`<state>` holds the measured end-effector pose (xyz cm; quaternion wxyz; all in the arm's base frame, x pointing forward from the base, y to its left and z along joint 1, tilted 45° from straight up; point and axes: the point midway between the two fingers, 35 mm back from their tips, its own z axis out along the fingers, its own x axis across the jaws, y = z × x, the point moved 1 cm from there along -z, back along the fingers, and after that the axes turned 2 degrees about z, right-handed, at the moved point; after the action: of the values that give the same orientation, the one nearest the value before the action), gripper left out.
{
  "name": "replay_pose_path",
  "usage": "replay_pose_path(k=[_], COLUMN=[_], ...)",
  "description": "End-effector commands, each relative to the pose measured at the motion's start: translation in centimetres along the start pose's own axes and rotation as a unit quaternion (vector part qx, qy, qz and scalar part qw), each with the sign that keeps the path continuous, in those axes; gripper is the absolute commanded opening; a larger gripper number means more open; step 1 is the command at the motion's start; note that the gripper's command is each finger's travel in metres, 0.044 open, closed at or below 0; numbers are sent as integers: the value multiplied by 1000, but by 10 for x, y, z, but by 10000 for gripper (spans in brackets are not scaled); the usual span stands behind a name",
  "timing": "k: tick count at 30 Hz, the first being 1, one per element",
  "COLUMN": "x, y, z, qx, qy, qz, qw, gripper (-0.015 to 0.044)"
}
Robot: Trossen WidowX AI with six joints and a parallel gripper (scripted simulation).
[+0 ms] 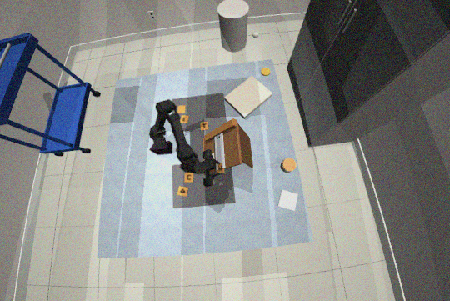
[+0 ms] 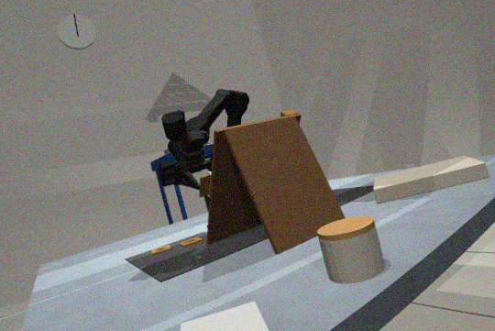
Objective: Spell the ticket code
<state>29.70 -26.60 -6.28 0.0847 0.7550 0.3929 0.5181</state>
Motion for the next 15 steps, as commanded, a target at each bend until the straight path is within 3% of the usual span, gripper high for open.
replay_pose_path(k=[1,15], x=[2,9], y=[-1,-2], z=[0,0], qx=[1,1], qy=[-2,-2], qz=[4,4], qw=[1000,1000], gripper=[0,0])
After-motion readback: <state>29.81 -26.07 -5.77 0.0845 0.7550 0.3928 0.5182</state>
